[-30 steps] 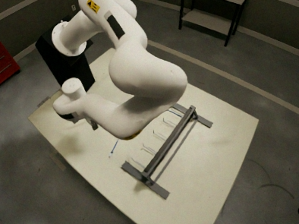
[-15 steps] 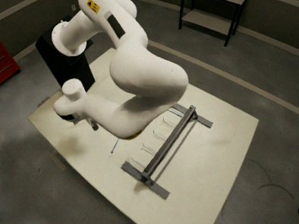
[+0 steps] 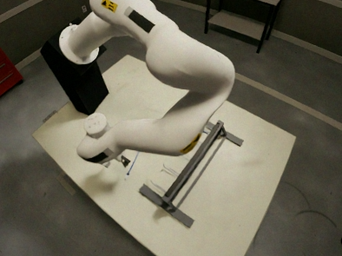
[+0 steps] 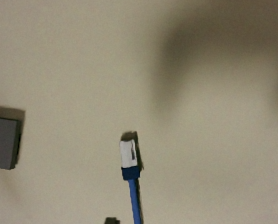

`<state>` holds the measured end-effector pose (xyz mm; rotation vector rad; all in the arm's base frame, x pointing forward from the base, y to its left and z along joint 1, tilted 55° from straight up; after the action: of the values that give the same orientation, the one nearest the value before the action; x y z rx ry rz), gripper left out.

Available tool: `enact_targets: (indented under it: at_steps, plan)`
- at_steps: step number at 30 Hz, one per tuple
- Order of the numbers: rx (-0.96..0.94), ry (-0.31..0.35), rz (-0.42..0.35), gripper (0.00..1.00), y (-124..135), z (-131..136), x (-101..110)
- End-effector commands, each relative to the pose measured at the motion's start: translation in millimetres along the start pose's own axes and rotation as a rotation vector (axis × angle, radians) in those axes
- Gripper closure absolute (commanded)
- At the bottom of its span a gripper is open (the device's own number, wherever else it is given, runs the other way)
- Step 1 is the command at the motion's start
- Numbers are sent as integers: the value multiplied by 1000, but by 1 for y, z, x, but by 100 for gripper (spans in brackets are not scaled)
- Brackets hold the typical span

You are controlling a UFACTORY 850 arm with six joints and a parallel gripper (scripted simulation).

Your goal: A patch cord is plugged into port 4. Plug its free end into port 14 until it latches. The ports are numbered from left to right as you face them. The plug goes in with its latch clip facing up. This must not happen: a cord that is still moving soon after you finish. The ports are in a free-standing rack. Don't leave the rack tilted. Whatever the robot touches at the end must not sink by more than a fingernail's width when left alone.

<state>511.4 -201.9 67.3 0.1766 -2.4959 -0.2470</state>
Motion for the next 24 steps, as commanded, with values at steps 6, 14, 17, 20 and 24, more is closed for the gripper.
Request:
enact_targets:
  at_steps: [6, 14, 17, 20, 24]
  plan:
    - [141, -1, 2, 0, -7, -41, -6]
    - [141, -1, 2, 100, -7, -41, -6]
    - [141, -1, 2, 100, -7, -41, -6]
    - [141, -1, 2, 100, -7, -41, -6]
    - [141, -1, 2, 100, -7, -41, -6]
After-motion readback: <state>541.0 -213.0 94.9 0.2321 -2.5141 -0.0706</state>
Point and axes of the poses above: the point where the finger pads meet when closed, its own x axis back along the fingers, its own z axis across the jaws, y = z × x, the point moved 2 cm from there along x, back along the fingers, and after that the axes turned 10 degrees about -x, right-handed, at the moved point
